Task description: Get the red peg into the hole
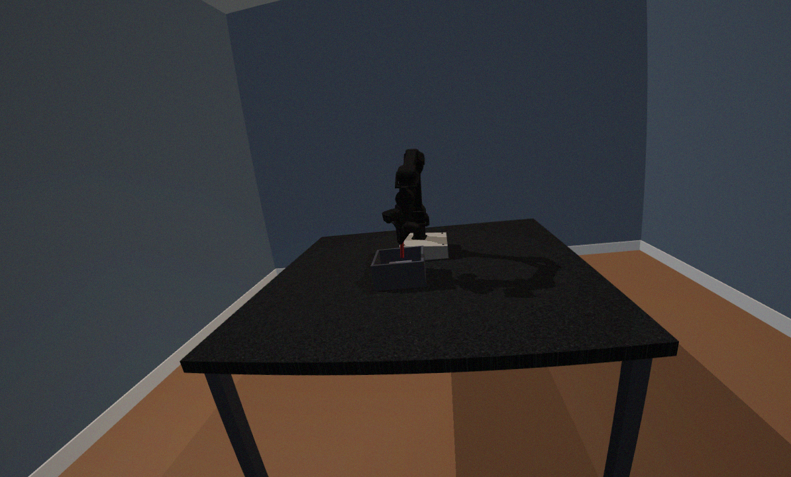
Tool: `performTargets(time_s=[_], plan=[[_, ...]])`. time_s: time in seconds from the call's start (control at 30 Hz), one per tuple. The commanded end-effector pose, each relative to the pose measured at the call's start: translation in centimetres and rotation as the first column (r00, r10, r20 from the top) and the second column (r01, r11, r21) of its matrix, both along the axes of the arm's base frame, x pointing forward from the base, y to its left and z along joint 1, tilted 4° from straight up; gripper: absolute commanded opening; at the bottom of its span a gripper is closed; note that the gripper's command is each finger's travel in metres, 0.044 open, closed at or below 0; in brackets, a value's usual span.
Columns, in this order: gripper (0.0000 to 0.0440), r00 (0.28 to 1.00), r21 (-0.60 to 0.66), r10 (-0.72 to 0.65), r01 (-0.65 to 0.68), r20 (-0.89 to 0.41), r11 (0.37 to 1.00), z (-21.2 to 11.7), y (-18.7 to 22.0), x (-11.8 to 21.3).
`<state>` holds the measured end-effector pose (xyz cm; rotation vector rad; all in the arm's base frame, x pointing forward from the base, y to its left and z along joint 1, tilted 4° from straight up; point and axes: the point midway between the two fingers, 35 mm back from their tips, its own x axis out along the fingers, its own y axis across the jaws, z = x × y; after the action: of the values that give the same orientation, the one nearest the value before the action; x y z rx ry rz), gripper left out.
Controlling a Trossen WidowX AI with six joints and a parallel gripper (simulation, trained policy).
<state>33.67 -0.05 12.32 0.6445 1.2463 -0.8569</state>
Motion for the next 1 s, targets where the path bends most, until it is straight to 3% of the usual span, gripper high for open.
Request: performTargets(time_s=[0.0, 0.17, 0.33, 0.4, 0.77, 0.97], plan=[[0.0, 1.0, 0.013, 0.01, -0.01, -0.02, 1.0, -0.9, -0.6, 0.7], [0.0025, 0.998, 0.038, 0.034, -0.032, -0.048, 0.999, -2.2, -1.2, 1.4], [0.0148, 0.996, 0.069, 0.039, -0.033, -0.085, 0.997, -3.6, -1.7, 2.0], [0.0161, 0.994, 0.078, 0.062, -0.055, -0.093, 0.995, -4.0, -1.7, 2.4], [0.044, 0.991, 0.18, 0.098, -0.08, -0.095, 0.981, -3.7, -1.0, 5.8], [0.044, 0.989, 0.226, 0.126, -0.107, -0.072, 0.968, -3.5, -0.3, 7.8]])
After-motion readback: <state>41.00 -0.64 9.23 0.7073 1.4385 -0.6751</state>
